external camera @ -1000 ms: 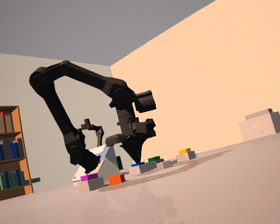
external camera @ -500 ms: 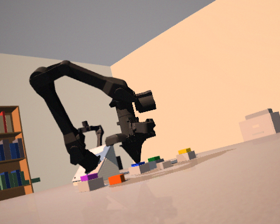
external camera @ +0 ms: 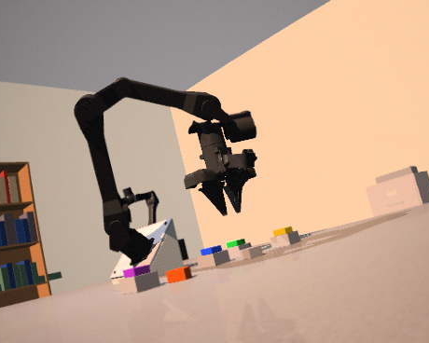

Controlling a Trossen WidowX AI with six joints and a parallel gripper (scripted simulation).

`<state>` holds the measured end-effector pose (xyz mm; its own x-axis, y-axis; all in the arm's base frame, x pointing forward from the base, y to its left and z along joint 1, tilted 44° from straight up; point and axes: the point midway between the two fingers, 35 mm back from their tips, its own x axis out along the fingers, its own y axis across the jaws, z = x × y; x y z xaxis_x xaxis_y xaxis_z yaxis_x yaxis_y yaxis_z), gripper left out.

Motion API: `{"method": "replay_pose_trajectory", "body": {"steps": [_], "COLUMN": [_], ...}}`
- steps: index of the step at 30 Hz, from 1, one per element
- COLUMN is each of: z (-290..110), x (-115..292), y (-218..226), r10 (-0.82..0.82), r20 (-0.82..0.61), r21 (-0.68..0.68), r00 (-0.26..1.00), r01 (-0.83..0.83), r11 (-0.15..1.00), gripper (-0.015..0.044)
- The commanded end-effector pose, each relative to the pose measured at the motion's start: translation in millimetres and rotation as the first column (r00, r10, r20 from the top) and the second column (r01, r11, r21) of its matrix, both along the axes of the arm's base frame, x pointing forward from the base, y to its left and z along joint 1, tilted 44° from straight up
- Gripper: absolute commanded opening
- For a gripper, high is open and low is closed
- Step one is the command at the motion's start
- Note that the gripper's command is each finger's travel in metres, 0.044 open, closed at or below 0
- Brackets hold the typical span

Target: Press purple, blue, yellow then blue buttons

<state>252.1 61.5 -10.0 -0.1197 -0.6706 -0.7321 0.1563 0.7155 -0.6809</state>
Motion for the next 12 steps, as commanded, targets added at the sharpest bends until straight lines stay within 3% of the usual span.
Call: {"method": "replay_pose_trajectory", "body": {"steps": [1, 5, 12], "z": [-17.6, -39.7, -55.1], "x": [14.6, 26.4, 29.5], "y": [35.7, 75.8, 99.8], "r10": [-0.005, -0.006, -0.007], "r20": [-0.008, -0.007, -0.007], "r21": [0.000, 0.000, -0.002], "r00": [1.000, 1.000, 1.000], "r01": [0.005, 0.006, 0.007], "r11": [1.000, 1.000, 1.000], "gripper": [0.0309, 0.0400, 0.0400]}}
